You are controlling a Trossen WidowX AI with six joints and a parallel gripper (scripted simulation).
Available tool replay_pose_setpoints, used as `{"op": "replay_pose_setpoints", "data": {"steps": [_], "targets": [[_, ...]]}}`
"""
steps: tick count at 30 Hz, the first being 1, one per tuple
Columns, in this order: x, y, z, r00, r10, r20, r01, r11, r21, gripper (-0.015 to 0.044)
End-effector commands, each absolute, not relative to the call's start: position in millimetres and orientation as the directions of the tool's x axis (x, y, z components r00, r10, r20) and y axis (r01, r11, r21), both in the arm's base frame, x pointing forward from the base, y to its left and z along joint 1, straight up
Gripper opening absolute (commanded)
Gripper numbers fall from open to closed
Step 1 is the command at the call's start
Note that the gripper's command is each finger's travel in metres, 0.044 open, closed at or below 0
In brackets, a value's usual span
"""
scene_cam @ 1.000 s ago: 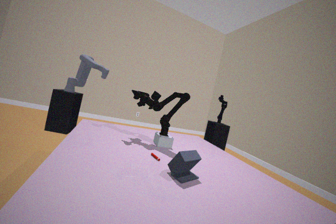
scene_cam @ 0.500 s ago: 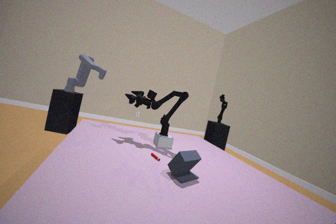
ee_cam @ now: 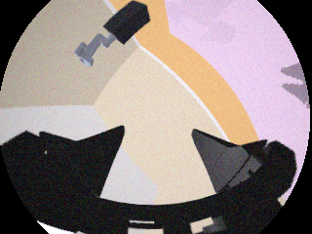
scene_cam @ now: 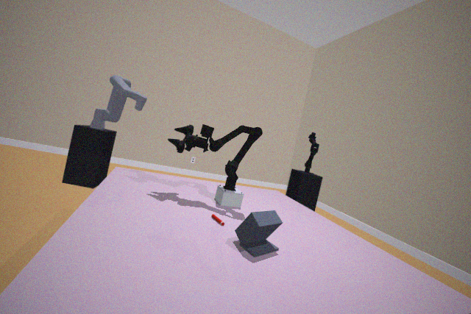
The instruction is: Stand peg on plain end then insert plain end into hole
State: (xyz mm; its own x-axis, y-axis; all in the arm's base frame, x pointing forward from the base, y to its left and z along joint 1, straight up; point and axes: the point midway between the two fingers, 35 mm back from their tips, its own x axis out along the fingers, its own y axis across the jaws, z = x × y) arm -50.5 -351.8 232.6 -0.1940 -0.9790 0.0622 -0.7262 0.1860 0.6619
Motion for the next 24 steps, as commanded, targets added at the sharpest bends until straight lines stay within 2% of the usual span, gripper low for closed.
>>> {"op": "replay_pose_setpoints", "data": {"steps": [1,12,24], "targets": [[-33,-360,225,-0.137,-0.99,0.014,-0.669,0.103,0.736,0.044],[16,-373,203,0.003,-0.993,-0.116,-0.475,-0.104,0.874,0.044],[71,-375,183,0.151,-0.96,-0.235,-0.194,-0.262,0.945,0.044]]}}
